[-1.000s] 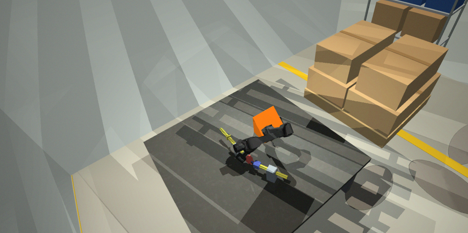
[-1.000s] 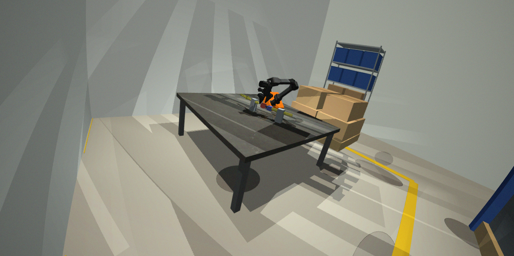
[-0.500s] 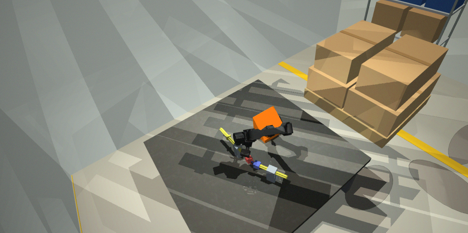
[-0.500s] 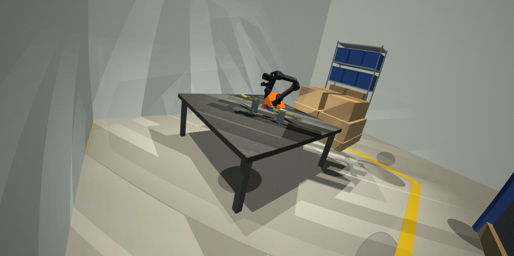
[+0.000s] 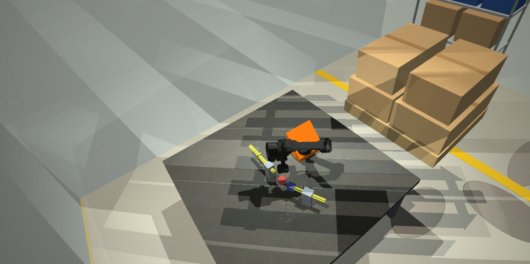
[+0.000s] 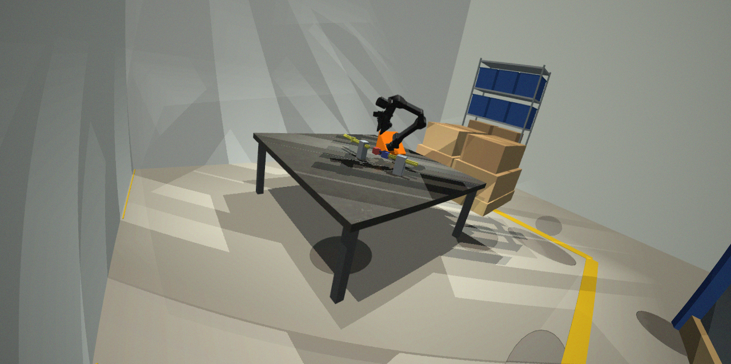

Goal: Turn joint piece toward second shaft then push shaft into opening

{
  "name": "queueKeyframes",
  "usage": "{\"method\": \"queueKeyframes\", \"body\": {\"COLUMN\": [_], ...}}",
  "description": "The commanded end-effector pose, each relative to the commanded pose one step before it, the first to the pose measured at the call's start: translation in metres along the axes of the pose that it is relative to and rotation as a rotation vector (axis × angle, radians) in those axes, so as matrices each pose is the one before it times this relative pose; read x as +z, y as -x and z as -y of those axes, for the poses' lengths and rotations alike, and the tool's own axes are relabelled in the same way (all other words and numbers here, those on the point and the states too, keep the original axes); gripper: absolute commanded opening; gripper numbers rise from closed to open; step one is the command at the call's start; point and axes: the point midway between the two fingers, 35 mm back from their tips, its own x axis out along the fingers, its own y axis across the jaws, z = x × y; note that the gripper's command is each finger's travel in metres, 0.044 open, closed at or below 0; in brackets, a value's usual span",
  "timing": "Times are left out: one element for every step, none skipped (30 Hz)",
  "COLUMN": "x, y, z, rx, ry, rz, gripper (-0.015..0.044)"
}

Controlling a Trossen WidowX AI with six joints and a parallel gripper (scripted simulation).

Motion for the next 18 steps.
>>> {"method": "queueKeyframes", "body": {"x": [0.00114, 0.00114, 0.00029, 0.00088, 0.00148, 0.00185, 0.00189, 0.00194, 0.00198, 0.00202, 0.00206, 0.0021, 0.00213, 0.00217, 0.00221, 0.00224, 0.00227, 0.0023], "y": [0.0014, 0.0014, -0.00034, -0.00101, -0.00168, -0.00206, -0.00205, -0.00204, -0.00203, -0.00202, -0.00201, -0.002, -0.00199, -0.00198, -0.00197, -0.00196, -0.00195, -0.00195], "z": [0.00009, 0.0001, 0.00034, 0.00101, 0.00167, 0.00202, 0.00198, 0.00194, 0.0019, 0.00185, 0.0018, 0.00176, 0.00171, 0.00166, 0.00161, 0.00156, 0.00151, 0.00146], "rx": [0.00023, 0.00023, 0.00009, 0.00024, 0.0003, 0.00021, 0.00004, -0.00014, -0.00032, -0.00049, -0.00067, -0.00084, -0.00102, -0.00119, -0.00137, -0.00155, -0.00172, -0.00189], "ry": [-0.002, -0.002, -0.0053, -0.0158, -0.0263, -0.0324, -0.0324, -0.0324, -0.0324, -0.0324, -0.0324, -0.0324, -0.0324, -0.0324, -0.0324, -0.0325, -0.0325, -0.0325], "rz": [0.00268, 0.00268, -0.00155, -0.00465, -0.00774, -0.00952, -0.00953, -0.00953, -0.00952, -0.00951, -0.00949, -0.00949, -0.00947, -0.00945, -0.00943, -0.0094, -0.00937, -0.00934], "gripper": [0.044, 0.044, 0.044, 0.044, 0.044, 0.044, 0.044, 0.044, 0.044, 0.044, 0.044, 0.044, 0.044, 0.044, 0.044, 0.044, 0.044, 0.044]}}
